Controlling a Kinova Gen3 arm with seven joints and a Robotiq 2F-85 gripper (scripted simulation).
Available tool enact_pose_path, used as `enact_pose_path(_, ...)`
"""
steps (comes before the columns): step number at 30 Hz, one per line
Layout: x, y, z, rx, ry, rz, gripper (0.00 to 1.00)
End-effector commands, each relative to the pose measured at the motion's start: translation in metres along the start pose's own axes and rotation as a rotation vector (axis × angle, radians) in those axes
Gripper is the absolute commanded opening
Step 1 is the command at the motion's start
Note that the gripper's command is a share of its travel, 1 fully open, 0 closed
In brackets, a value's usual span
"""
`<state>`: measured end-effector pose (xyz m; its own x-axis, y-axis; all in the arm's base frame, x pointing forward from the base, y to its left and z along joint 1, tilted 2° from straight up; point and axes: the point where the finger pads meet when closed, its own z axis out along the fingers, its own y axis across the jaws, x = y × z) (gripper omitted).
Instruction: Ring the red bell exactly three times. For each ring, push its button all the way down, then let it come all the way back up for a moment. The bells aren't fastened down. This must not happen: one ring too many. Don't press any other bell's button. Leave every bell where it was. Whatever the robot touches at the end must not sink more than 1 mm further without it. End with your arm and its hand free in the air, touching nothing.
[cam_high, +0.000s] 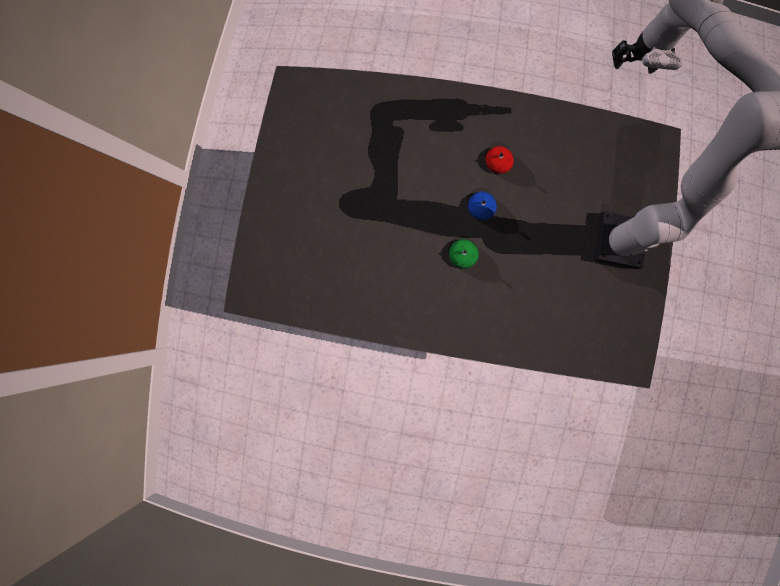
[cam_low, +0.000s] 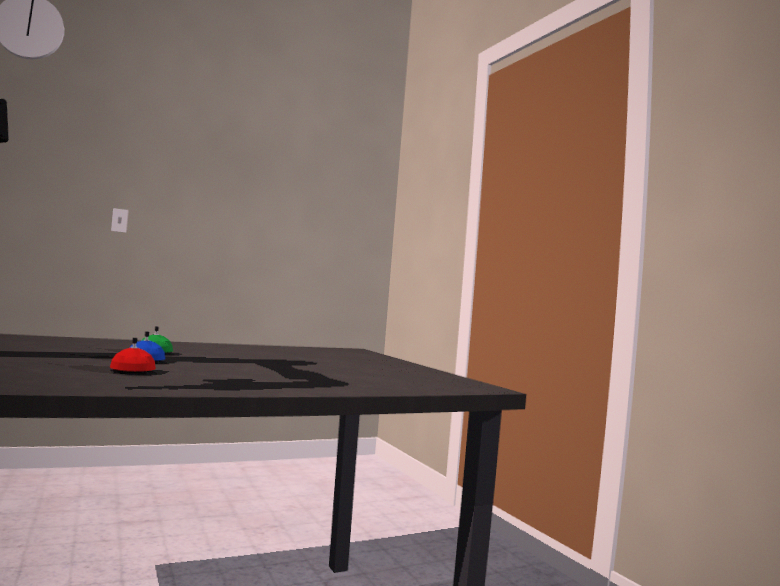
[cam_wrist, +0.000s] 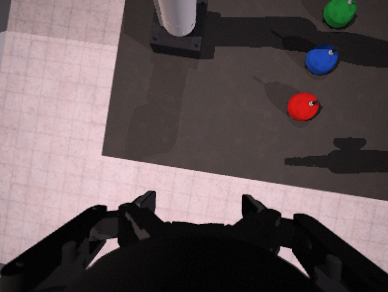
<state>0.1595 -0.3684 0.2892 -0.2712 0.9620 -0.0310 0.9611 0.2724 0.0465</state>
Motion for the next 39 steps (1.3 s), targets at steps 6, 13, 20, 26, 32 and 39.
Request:
enact_pose_path(6,0.0,0.008,0.003,0.002,-0.001,0.008,1.0)
enact_pose_path(13,0.0,0.023,0.012,0.006,0.001,0.025,1.0)
enact_pose_path(20,0.003,0.061,0.032,0.015,0.003,0.065,1.0)
enact_pose_path(26,0.014,0.107,0.056,0.024,0.004,0.113,1.0)
enact_pose_path(32,0.027,0.141,0.075,0.028,0.003,0.147,1.0)
enact_pose_path(39,0.055,0.193,0.103,0.032,0.001,0.2,1.0)
